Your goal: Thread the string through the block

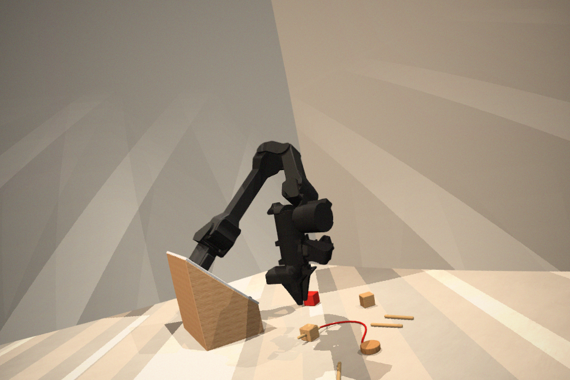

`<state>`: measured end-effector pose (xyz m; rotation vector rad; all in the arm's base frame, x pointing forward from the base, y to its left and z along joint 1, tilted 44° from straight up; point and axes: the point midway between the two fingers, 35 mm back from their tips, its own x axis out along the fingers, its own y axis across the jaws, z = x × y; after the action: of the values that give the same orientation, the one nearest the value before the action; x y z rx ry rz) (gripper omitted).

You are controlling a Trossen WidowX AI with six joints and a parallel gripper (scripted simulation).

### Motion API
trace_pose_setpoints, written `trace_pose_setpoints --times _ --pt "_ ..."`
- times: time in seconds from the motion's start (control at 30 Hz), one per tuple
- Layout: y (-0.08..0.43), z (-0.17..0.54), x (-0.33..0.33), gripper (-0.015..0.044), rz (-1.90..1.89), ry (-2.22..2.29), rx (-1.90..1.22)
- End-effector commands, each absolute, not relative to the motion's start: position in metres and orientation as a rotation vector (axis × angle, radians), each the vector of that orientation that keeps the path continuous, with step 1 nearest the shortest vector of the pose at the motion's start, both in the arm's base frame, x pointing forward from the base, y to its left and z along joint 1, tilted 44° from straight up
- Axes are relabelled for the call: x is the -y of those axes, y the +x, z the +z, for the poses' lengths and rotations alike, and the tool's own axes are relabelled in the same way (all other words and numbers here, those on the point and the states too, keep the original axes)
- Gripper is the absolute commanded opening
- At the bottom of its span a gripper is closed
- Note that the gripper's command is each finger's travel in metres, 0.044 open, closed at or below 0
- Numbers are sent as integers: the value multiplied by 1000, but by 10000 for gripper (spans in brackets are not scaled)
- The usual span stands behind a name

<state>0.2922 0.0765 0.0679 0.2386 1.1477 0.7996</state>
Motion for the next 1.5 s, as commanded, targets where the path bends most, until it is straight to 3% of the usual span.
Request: trace_pose_setpoints --times 0.0,0.33,1.47 --pt "296 56 -63 120 1181 -403 -759" --pt "297 52 -58 120 1359 -796 -471" --pt "303 36 -71 120 1361 -802 -470"
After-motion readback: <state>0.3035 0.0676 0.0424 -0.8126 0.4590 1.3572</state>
